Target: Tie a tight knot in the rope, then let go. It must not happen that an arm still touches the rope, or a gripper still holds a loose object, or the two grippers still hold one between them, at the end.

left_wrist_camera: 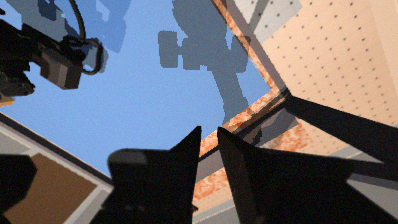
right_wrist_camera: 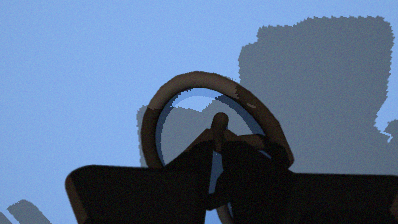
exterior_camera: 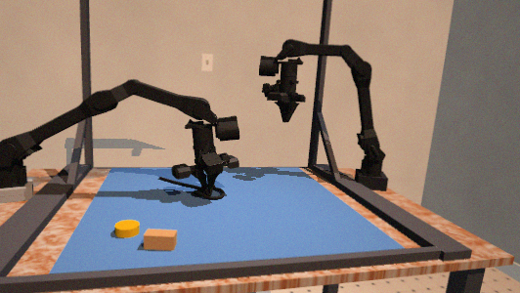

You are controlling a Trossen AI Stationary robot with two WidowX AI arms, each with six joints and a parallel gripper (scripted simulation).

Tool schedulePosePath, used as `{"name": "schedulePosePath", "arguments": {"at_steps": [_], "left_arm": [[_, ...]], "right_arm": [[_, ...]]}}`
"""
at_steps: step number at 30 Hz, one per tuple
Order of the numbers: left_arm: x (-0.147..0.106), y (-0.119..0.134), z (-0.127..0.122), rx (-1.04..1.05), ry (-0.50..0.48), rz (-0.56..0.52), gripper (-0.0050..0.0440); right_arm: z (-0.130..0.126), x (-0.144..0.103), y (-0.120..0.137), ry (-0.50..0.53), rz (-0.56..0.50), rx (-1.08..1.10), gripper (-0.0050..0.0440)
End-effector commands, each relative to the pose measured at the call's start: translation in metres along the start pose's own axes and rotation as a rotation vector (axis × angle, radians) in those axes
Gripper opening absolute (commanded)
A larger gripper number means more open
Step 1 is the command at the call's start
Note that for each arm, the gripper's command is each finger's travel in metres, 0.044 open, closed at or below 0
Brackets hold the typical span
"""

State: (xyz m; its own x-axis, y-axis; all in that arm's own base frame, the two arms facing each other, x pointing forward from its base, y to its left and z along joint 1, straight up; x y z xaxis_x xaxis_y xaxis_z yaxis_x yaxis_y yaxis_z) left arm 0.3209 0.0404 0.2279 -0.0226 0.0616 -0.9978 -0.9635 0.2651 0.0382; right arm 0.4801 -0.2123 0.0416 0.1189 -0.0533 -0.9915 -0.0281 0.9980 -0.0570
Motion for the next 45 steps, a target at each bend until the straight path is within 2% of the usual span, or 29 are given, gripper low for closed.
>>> {"name": "schedulePosePath", "arguments": {"at_steps": [1, 22, 29, 32, 33, 38, 45], "left_arm": [[-0.008, 0.002, 0.0, -0.007, -0.013, -0.024, 0.0085], [-0.008, 0.002, 0.0, -0.007, -0.013, -0.024, 0.0085], [-0.008, 0.002, 0.0, -0.007, -0.013, -0.024, 0.0085], [-0.008, 0.002, 0.0, -0.007, -0.013, -0.024, 0.0085], [-0.008, 0.002, 0.0, -0.007, -0.013, -0.024, 0.0085], [-0.008, 0.002, 0.0, -0.007, -0.013, -0.024, 0.0085], [-0.008, 0.002, 0.0, -0.007, -0.013, -0.024, 0.0085]], "right_arm": [[0.005, -0.013, -0.002, -0.029, -0.013, -0.006, 0.002], [0.005, -0.013, -0.002, -0.029, -0.013, -0.006, 0.002], [0.004, -0.018, -0.002, -0.059, -0.027, -0.009, 0.002], [0.004, -0.016, -0.002, -0.049, -0.024, -0.002, 0.0085], [0.004, -0.017, -0.002, -0.049, -0.023, -0.002, 0.0085], [-0.004, -0.022, 0.003, -0.038, -0.018, -0.003, 0.0085], [-0.03, -0.035, 0.018, -0.009, -0.003, -0.006, 0.0085]]}}
Point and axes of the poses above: on each arm, the point midway between the two fingers, 35 mm back from their tips, its own x axis out along the fingers, its own z axis across the jaws, y = z × x, the point moved 3 cm from there along -x, back along the fingers, and after that the axes turned 6 degrees about -x, right-handed, at the moved point
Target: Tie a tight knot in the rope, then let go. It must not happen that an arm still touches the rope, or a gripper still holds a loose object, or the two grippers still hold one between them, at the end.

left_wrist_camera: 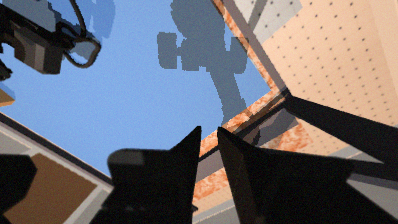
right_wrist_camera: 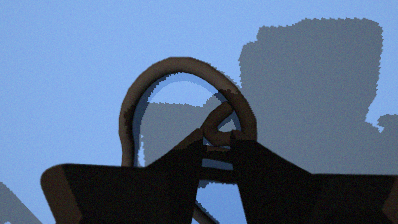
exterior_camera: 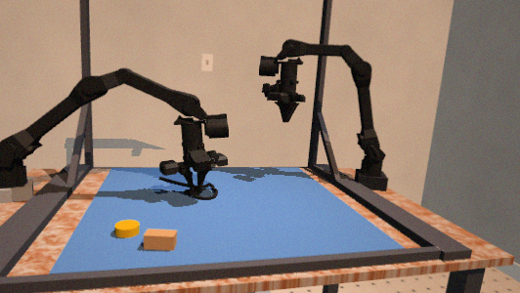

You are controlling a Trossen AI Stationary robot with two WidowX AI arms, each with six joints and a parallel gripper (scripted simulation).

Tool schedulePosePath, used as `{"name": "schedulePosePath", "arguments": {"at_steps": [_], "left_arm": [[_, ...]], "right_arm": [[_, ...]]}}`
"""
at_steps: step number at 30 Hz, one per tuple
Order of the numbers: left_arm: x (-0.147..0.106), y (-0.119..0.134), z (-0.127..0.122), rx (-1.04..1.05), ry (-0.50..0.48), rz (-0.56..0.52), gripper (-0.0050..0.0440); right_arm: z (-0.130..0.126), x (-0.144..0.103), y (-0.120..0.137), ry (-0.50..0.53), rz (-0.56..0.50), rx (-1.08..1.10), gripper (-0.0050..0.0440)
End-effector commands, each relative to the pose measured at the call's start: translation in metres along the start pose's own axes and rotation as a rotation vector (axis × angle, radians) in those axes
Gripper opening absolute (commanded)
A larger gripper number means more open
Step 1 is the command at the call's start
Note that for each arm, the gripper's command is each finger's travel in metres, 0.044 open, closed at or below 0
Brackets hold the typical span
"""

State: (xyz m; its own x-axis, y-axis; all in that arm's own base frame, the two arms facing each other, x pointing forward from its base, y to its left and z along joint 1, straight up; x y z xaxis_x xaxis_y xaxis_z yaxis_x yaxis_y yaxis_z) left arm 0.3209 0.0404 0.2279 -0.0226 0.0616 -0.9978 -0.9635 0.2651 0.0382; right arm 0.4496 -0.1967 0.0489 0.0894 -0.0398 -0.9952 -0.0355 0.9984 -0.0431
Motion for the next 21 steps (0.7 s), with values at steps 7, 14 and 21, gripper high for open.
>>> {"name": "schedulePosePath", "arguments": {"at_steps": [7, 14, 21], "left_arm": [[-0.008, 0.002, 0.0, -0.007, -0.013, -0.024, 0.0085], [-0.008, 0.002, 0.0, -0.007, -0.013, -0.024, 0.0085], [-0.008, 0.002, 0.0, -0.007, -0.013, -0.024, 0.0085]], "right_arm": [[-0.046, -0.036, 0.026, 0.002, 0.002, -0.004, 0.0085], [-0.099, -0.042, 0.053, 0.043, 0.023, -0.008, 0.0085], [-0.121, -0.042, 0.065, 0.06, 0.03, -0.01, 0.0085]]}}
Point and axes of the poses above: on each arm, the point midway between the two fingers, 35 mm back from their tips, its own x axis out along the fingers, its own z axis across the jaws, y = z × x, the point moved 3 cm from there along -x, back along the fingers, and after that the axes turned 6 degrees about -x, right-handed, at the moved point
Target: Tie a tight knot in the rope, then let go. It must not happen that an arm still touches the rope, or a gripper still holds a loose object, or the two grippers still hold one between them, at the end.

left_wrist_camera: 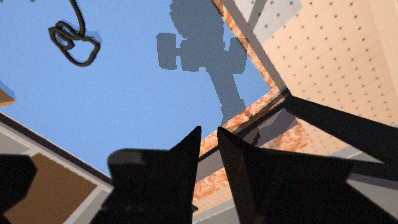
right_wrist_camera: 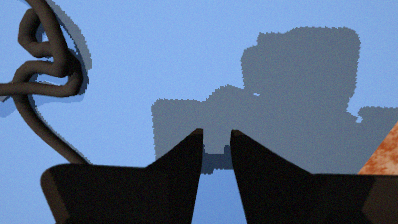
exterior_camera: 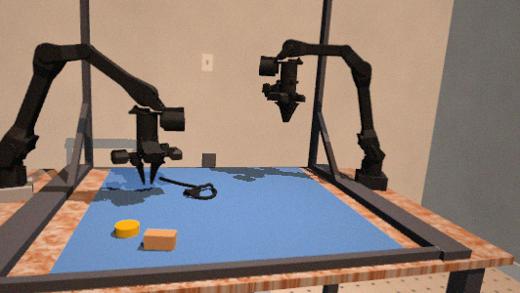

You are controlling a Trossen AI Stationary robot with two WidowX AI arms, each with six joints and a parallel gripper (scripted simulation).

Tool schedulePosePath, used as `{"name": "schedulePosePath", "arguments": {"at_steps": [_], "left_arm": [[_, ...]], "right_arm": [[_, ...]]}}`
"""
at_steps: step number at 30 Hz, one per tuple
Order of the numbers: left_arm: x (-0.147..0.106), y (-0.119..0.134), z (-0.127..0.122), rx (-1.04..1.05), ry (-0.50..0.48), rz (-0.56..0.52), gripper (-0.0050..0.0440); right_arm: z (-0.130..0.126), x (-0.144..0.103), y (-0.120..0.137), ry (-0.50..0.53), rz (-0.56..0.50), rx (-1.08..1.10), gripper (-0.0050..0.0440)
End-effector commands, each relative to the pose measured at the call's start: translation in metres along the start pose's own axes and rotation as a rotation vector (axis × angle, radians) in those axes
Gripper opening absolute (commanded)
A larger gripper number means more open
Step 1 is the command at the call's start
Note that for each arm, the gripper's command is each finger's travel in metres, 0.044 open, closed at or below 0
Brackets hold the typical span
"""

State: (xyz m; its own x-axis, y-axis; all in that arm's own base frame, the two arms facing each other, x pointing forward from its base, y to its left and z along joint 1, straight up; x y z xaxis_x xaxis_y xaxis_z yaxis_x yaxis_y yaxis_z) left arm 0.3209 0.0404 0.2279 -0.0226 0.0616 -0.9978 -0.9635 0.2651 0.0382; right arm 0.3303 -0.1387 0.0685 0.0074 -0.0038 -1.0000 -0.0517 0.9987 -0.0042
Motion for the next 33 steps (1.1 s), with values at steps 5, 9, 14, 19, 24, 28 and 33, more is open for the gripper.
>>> {"name": "schedulePosePath", "arguments": {"at_steps": [5, 9, 14, 19, 24, 28, 33], "left_arm": [[-0.008, 0.002, 0.0, -0.007, -0.013, -0.024, 0.0085], [-0.008, 0.002, 0.0, -0.007, -0.013, -0.024, 0.0085], [-0.008, 0.002, 0.0, -0.007, -0.013, -0.024, 0.0085], [-0.008, 0.002, 0.0, -0.007, -0.013, -0.024, 0.0085], [-0.008, 0.002, 0.0, -0.007, -0.013, -0.024, 0.0085], [-0.008, 0.002, 0.0, -0.007, -0.013, -0.024, 0.0085], [-0.008, 0.002, 0.0, -0.007, -0.013, -0.024, 0.0085]], "right_arm": [[-0.013, -0.008, 0.007, -0.017, -0.007, 0.004, 0.0085], [-0.012, -0.008, 0.007, -0.017, -0.007, 0.004, 0.0085], [-0.005, -0.008, 0.003, -0.017, -0.007, 0.004, 0.0085], [0.002, -0.009, -0.001, -0.018, -0.008, 0.004, 0.0085], [0.01, -0.009, -0.005, -0.018, -0.008, 0.004, 0.0085], [0.017, -0.009, -0.009, -0.018, -0.008, 0.004, 0.0085], [0.022, -0.009, -0.012, -0.019, -0.008, 0.004, 0.0085]]}}
Point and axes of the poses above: on each arm, the point midway between the two fingers, 35 mm back from their tips, its own x axis out along the fingers, its own z axis across the jaws, y = z × x, the point moved 3 cm from there along -x, back along the fingers, and after that the axes turned 6 degrees about -x, right-handed, at the moved point
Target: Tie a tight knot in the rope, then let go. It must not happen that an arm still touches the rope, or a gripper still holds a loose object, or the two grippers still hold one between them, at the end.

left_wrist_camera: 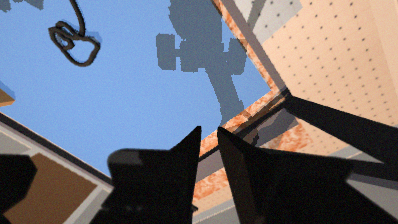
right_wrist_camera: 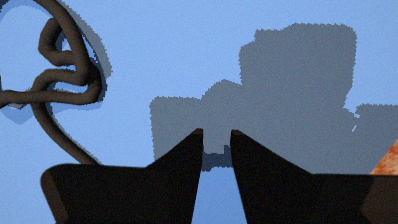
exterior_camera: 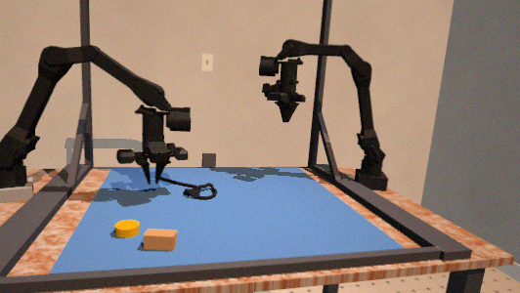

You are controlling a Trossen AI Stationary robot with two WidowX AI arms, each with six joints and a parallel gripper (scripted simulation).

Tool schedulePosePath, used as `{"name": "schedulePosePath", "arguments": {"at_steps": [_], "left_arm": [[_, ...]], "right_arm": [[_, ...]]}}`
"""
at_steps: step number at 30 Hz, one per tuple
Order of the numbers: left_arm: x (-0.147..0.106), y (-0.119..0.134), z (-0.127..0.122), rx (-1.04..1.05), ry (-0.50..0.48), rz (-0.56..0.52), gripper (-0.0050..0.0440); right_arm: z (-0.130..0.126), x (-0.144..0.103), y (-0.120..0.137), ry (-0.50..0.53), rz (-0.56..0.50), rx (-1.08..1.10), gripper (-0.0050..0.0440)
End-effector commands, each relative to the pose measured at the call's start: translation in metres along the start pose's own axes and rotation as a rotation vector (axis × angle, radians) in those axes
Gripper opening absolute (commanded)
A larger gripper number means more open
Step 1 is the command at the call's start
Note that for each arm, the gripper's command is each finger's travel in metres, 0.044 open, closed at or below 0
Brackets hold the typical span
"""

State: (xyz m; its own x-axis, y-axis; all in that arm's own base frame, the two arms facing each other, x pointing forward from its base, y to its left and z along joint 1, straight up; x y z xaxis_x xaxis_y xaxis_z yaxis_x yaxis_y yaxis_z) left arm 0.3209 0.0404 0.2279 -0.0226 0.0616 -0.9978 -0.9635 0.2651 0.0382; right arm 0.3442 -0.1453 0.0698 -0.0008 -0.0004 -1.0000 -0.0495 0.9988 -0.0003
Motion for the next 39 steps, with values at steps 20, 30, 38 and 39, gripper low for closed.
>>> {"name": "schedulePosePath", "arguments": {"at_steps": [20, 30, 38, 39], "left_arm": [[-0.008, 0.002, 0.0, -0.007, -0.013, -0.024, 0.0085], [-0.008, 0.002, 0.0, -0.007, -0.013, -0.024, 0.0085], [-0.008, 0.002, 0.0, -0.007, -0.013, -0.024, 0.0085], [-0.008, 0.002, 0.0, -0.007, -0.013, -0.024, 0.0085]], "right_arm": [[0.037, -0.009, -0.02, -0.029, -0.013, 0.002, 0.0085], [0.053, -0.009, -0.028, -0.03, -0.014, 0.002, 0.0085], [0.062, -0.01, -0.033, -0.03, -0.014, 0.002, 0.0085], [0.063, -0.01, -0.034, -0.03, -0.014, 0.002, 0.0085]]}}
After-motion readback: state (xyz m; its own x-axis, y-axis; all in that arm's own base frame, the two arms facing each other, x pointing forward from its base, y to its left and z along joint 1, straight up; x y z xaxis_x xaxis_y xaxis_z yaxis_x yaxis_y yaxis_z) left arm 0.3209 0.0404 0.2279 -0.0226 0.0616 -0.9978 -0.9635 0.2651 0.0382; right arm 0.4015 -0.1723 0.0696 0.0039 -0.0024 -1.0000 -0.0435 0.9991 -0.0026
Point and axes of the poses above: on each arm, the point midway between the two fingers, 35 mm back from their tips, its own x axis out along the fingers, its own z axis across the jaws, y = z × x, the point moved 3 cm from there along -x, back along the fingers, and after that the axes turned 6 degrees about -x, right-handed, at the moved point
